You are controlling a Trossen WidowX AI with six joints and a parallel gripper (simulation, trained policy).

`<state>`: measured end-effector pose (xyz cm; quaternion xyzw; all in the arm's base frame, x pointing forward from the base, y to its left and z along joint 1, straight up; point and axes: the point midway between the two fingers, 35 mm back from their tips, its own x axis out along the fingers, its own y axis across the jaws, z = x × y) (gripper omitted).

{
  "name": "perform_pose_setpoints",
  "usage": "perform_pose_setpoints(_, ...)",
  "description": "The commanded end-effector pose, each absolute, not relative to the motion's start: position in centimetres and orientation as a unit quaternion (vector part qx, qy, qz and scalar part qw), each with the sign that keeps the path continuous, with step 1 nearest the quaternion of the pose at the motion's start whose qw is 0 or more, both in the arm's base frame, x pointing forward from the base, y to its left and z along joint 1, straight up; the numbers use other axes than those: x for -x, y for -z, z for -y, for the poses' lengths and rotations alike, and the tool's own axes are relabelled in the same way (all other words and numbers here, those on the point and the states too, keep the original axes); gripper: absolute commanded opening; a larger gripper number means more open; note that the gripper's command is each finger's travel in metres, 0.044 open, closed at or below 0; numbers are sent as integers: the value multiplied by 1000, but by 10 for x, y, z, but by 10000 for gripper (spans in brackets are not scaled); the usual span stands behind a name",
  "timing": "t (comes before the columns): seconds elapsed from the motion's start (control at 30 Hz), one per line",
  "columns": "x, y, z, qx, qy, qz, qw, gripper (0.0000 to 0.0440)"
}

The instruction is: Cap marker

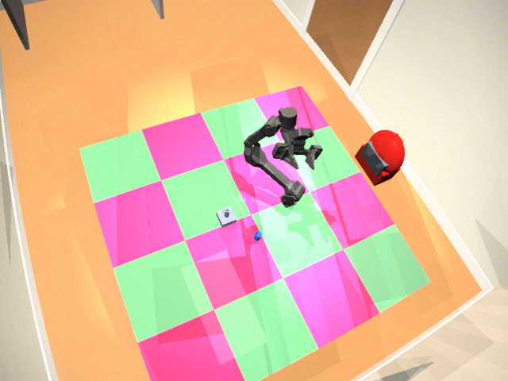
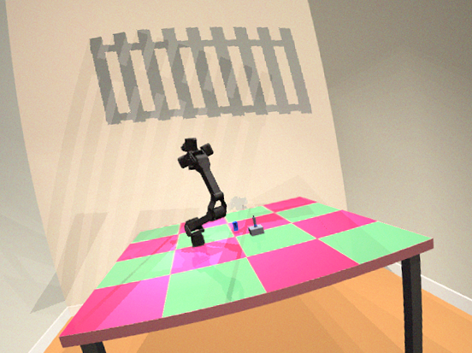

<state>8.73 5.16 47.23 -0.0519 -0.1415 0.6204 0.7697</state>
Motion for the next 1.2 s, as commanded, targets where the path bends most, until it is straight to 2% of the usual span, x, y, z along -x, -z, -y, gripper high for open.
perform_pose_setpoints(0.0, -80, -466, -60, 67, -625, 131, 766, 307)
perform_pose_setpoints(1.17, -39, -405, -124, 200, -628, 11, 752, 313)
